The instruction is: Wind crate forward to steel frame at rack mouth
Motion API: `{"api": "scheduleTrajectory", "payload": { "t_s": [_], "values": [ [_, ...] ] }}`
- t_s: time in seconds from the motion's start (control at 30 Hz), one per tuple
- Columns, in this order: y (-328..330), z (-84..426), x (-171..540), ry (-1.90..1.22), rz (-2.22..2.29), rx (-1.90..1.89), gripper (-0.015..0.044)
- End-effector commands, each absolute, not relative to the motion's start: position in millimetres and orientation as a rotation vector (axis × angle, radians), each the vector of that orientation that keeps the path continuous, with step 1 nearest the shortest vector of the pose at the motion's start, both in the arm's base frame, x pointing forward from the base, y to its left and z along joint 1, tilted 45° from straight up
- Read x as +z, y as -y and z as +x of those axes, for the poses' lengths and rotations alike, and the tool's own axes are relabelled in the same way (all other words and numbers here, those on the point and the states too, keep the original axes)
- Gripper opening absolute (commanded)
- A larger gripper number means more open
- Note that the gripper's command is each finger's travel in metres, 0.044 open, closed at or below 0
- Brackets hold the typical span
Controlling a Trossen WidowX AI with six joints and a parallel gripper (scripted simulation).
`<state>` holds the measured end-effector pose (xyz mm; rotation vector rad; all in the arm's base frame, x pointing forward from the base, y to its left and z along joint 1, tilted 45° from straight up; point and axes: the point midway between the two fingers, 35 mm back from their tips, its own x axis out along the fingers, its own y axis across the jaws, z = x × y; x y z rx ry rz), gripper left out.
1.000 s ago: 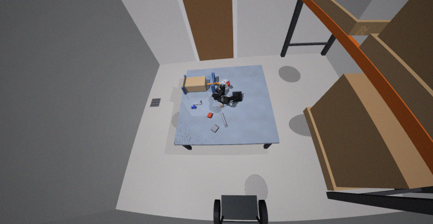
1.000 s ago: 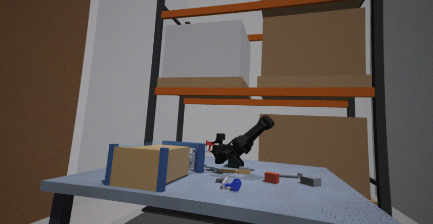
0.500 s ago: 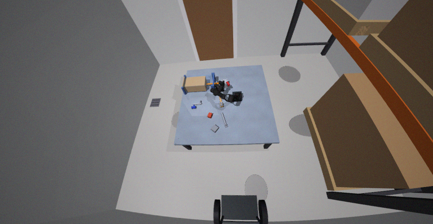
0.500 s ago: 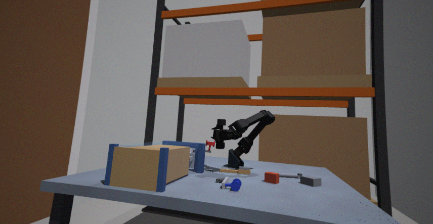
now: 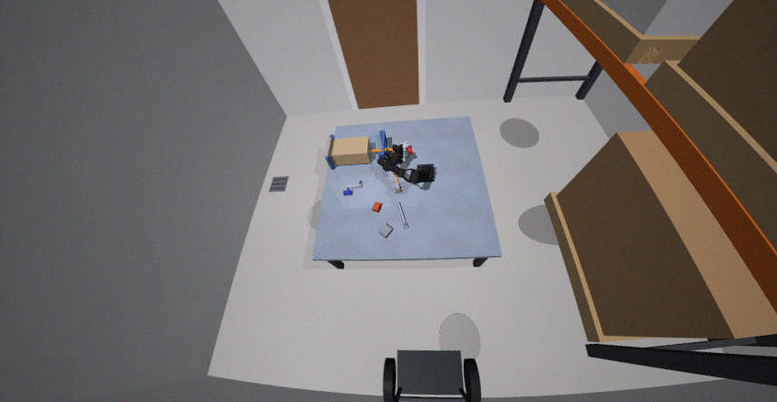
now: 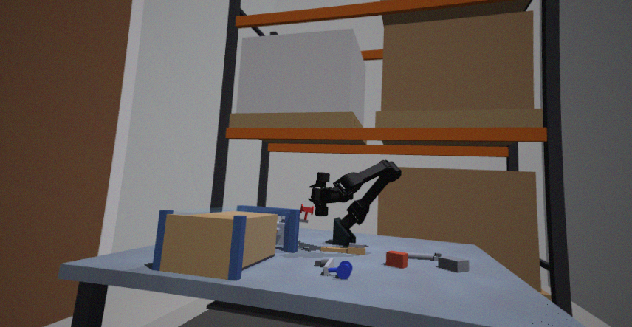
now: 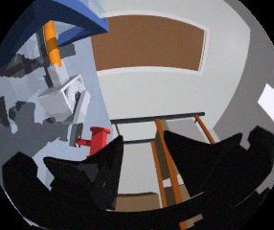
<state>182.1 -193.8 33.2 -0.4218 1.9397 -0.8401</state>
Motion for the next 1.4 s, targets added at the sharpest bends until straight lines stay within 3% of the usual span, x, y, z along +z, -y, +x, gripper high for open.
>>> {"api": "scheduleTrajectory", "payload": {
  "t_s": [0.0,0.2,0.47,0.63,0.87,1.37],
  "values": [
    [194,182,33,-1.940,-0.422,-0.840,0.0240],
    [194,182,33,-1.940,-0.422,-0.840,0.0240],
    [220,164,2,-2.122,0.265,-0.655,0.0440],
    [241,152,-12,-2.053,0.834,-0.510,0.0440],
    [283,136,-16,-1.700,1.497,-0.357,0.0440],
    [269,138,-35,-1.687,1.513,-0.353,0.0440]
  ]
}}
